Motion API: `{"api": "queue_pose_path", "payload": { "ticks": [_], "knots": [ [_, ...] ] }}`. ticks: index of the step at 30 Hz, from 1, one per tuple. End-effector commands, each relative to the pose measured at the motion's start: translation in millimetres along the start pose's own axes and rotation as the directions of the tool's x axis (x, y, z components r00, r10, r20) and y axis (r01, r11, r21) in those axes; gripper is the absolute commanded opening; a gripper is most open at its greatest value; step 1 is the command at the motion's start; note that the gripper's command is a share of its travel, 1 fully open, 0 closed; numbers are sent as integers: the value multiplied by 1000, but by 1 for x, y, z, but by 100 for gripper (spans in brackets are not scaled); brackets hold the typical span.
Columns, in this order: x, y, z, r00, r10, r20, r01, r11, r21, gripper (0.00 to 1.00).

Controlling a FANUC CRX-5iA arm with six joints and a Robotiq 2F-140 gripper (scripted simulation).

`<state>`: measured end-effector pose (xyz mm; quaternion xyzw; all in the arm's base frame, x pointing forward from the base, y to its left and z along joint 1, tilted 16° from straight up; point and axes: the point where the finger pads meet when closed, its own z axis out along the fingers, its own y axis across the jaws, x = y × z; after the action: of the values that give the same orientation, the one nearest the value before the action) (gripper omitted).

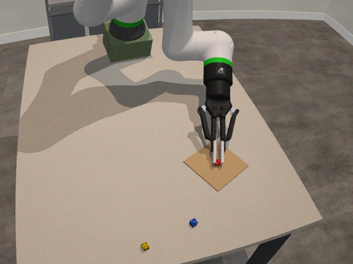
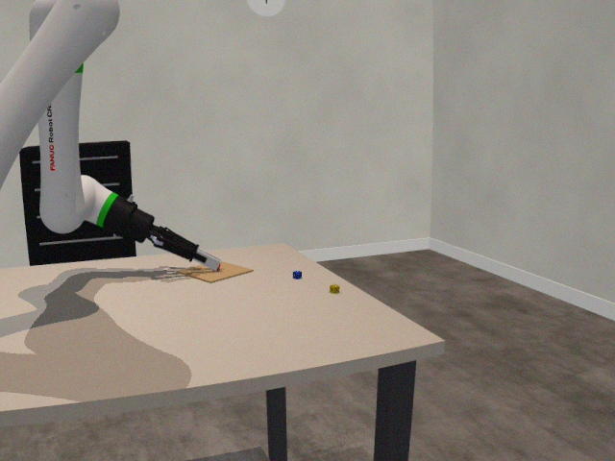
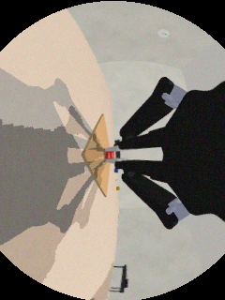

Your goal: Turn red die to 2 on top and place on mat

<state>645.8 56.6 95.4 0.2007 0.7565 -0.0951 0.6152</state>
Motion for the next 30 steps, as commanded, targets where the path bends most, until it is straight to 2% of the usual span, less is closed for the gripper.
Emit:
{"api": "queue_pose_path", "payload": {
  "ticks": [1,21,30],
  "knots": [
    [0,0,0,1000,0,0,0,1000,0,16],
    [0,0,0,1000,0,0,0,1000,0,16],
    [0,0,0,1000,0,0,0,1000,0,22]
  ]
}}
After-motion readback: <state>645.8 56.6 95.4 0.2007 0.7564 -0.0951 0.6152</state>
